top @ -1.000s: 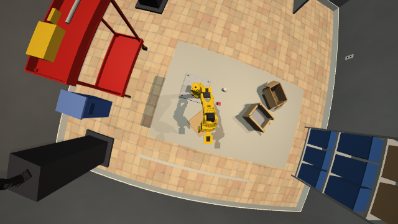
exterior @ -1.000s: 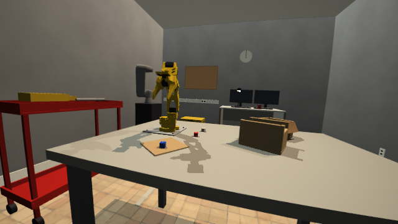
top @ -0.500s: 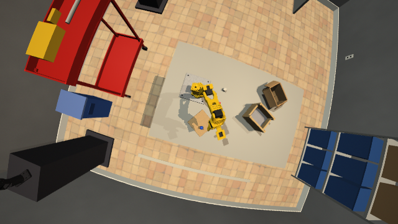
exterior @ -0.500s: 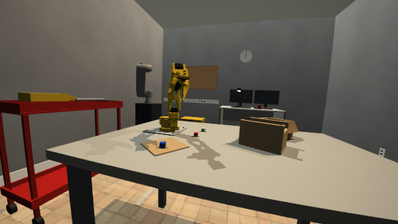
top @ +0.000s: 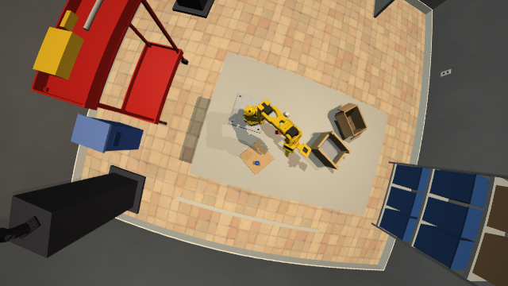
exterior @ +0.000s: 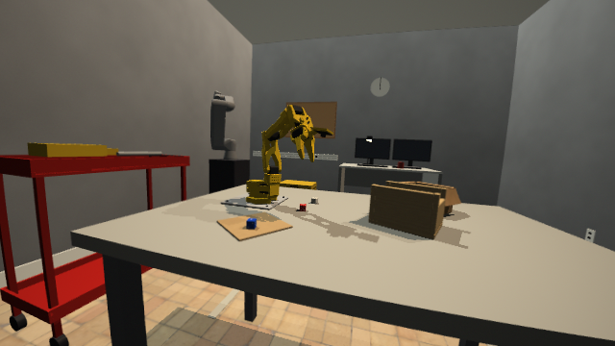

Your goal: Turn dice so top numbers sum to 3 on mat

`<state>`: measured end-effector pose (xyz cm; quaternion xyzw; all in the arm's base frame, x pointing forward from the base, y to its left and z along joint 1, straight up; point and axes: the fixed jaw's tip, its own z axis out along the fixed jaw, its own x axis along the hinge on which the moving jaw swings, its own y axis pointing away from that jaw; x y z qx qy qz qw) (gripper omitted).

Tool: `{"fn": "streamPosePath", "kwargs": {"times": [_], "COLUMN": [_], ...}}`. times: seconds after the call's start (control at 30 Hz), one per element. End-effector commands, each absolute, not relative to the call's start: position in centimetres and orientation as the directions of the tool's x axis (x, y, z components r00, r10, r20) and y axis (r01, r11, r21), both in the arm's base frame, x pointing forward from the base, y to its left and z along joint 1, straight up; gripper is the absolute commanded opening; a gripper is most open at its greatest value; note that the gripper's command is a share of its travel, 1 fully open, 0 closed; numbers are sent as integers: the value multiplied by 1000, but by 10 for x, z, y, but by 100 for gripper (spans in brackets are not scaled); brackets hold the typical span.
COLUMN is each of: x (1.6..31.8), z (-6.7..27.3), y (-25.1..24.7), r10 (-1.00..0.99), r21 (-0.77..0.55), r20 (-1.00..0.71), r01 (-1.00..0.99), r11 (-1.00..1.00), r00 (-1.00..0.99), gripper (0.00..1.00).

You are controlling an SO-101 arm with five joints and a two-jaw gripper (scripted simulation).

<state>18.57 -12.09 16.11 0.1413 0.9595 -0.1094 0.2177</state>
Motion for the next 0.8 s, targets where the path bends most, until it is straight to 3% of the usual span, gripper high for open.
{"fn": "streamPosePath", "kwargs": {"times": [0.0,0.23,0.3,0.33,0.77], "x": [196,198,198,197,171], "z": [159,149,149,145,126], "y": [-90,-39,-39,-21,52], "r10": [25,-307,-307,-426,-844], "r21": [-183,-234,-234,-252,-324], "r20": [-455,-413,-413,-401,-328], "r01": [121,-226,-226,-350,-789], "r11": [976,946,946,902,522], "r00": [-890,-858,-858,-811,-424], "gripper": [28,28,28,28,28]}}
